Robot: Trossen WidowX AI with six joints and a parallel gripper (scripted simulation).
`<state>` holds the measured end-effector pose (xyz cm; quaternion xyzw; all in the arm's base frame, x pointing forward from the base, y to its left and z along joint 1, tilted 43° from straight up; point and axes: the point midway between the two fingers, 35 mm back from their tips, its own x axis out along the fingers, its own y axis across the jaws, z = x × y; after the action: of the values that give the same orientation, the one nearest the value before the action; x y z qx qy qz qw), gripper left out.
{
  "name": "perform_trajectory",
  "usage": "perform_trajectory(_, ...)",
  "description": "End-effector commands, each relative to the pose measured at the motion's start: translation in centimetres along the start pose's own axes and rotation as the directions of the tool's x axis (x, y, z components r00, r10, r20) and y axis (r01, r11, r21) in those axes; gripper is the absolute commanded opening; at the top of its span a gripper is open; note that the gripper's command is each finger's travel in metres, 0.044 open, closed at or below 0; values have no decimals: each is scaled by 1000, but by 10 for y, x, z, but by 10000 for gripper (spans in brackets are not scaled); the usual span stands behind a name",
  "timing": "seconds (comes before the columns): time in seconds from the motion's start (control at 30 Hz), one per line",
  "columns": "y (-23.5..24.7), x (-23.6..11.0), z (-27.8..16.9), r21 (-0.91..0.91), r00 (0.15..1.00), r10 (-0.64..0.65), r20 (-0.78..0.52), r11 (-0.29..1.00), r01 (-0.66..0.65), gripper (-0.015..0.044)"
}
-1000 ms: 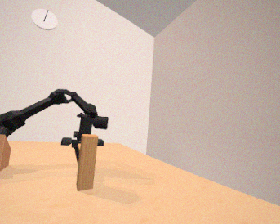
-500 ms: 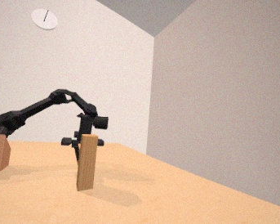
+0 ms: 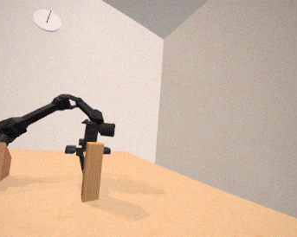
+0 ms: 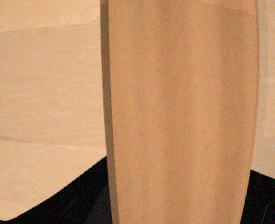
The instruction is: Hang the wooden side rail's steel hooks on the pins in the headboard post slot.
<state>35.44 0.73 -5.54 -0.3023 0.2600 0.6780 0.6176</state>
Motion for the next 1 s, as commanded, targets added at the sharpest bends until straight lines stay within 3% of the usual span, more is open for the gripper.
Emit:
perform_trajectory(0.0, 0, -4, -4, 6, 1000, -10, -4, 1000, 10, 0)
perform_trajectory(0.97, 0, -4, -7, 6, 1000, -10, -4, 1000, 10, 0)
